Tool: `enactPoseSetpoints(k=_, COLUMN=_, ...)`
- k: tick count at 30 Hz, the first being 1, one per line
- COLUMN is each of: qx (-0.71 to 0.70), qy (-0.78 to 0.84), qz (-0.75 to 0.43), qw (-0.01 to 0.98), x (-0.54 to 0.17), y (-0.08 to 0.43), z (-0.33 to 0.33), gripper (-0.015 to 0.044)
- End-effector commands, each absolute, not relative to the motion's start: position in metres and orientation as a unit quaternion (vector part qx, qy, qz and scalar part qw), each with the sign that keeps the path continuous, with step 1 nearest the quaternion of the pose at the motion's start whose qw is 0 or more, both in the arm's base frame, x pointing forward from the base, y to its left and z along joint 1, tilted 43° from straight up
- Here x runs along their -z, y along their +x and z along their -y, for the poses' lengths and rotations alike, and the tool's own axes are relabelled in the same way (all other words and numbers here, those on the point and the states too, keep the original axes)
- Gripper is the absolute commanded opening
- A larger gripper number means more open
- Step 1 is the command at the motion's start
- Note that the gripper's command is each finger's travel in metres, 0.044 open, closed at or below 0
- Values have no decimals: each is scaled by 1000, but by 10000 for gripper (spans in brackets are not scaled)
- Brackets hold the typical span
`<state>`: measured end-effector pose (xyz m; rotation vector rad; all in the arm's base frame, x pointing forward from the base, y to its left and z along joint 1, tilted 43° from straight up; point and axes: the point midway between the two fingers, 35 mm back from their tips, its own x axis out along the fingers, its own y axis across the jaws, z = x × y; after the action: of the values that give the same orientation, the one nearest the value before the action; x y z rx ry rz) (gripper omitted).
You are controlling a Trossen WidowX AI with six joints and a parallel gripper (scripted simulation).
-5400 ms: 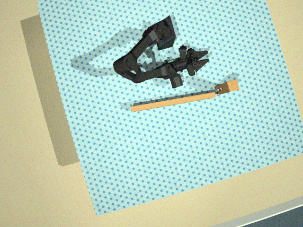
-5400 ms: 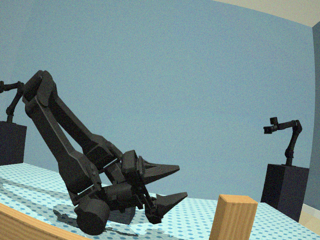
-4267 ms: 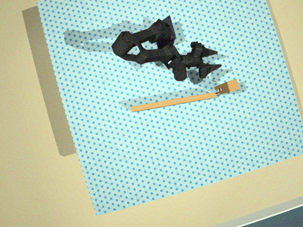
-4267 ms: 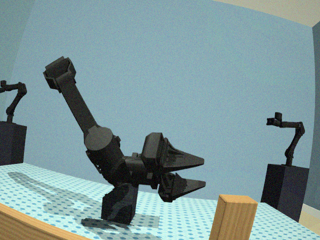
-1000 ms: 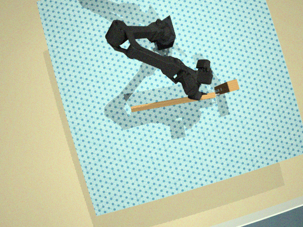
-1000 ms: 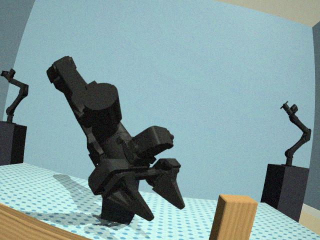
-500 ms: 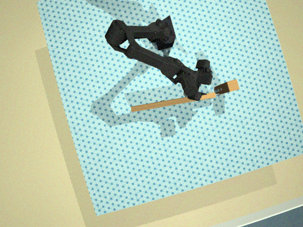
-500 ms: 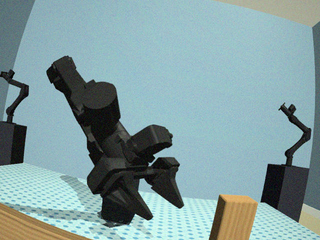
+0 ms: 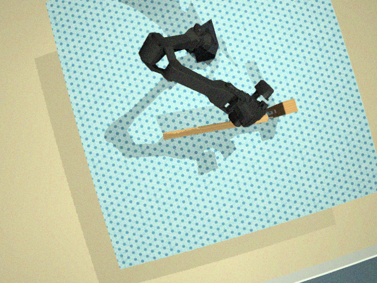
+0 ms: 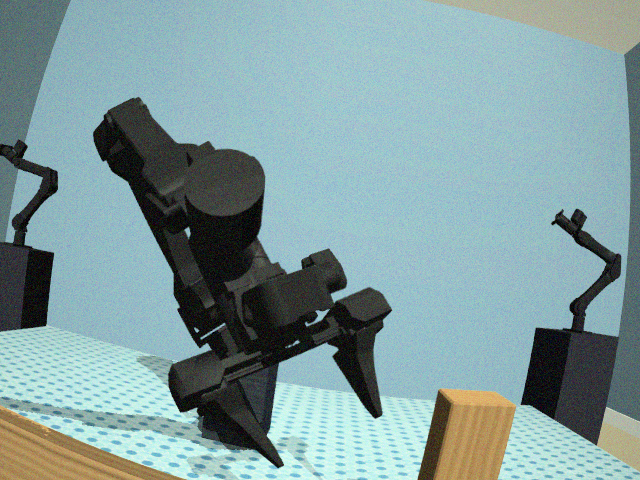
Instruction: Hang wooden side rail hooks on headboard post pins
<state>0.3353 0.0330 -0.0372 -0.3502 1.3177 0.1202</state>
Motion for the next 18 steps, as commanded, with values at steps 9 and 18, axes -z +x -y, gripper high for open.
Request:
enactPoseSetpoints(k=9, qx=398, qy=143, qz=-576, qw=699, x=28, y=360, z=-26, gripper=440)
enactPoseSetpoints(k=18, qx=536, qy=218, qz=-487, qw=654, x=21, y=366, z=-23, gripper=440)
